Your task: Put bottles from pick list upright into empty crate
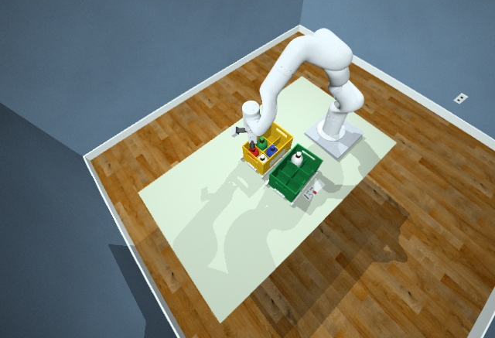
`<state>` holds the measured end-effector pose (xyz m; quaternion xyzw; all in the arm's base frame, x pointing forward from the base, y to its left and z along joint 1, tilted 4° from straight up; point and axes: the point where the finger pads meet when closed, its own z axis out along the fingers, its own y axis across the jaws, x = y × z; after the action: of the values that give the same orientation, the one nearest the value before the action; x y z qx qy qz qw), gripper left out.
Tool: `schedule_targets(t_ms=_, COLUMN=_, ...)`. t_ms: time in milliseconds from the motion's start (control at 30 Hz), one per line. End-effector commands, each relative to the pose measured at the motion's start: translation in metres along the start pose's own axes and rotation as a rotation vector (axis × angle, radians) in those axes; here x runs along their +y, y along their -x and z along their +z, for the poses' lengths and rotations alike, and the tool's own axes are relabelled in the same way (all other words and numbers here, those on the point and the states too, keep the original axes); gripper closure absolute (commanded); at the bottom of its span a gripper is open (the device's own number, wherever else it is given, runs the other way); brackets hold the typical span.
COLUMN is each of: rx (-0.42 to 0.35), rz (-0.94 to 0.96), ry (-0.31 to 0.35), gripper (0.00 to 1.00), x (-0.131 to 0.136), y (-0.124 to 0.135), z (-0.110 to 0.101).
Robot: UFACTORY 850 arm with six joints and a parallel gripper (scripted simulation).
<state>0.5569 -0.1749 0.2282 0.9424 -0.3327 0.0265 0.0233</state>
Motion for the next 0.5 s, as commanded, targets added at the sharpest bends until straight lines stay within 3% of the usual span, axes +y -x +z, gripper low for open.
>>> schedule_targets(t_ms=0, rx=0.003, rz=0.000, ry=-0.001, gripper=0.35, x=0.000, y=-0.001, z=0.002)
schedule_targets(t_ms=467, rx=0.003, rz=0.000, ry=-0.001, gripper=0.35, x=0.000, y=-0.001, z=0.019)
